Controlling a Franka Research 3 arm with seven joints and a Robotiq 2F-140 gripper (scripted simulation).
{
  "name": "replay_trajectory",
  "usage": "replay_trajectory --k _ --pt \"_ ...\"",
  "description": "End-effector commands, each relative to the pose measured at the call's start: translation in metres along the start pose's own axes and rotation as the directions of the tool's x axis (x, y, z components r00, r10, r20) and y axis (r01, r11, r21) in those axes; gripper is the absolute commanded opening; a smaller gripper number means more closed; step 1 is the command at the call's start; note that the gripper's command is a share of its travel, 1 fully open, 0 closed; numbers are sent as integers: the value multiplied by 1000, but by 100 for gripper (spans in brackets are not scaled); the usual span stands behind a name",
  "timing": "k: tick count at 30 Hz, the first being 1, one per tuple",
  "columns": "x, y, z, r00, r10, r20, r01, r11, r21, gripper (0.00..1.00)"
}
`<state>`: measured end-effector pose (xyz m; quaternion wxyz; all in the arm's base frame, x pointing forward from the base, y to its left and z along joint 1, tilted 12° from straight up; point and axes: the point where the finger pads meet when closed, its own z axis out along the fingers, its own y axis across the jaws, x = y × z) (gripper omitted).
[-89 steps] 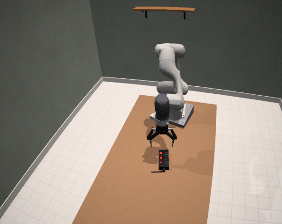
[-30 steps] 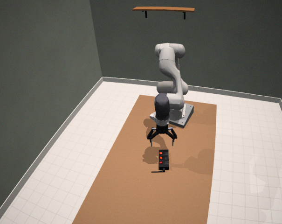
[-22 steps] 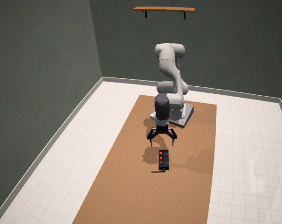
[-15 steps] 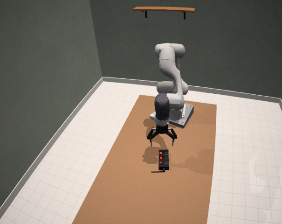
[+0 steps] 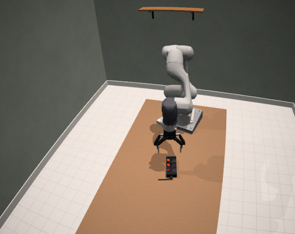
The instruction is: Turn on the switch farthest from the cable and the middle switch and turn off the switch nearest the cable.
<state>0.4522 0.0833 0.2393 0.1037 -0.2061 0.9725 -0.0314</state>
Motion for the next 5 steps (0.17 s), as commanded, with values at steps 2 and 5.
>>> replay_trajectory --k 2,5 --pt "0 0 -1 1000 -2 1 2 1000 -2 100" --pt "0 0 -1 1000 -2 1 2 1000 -2 100"
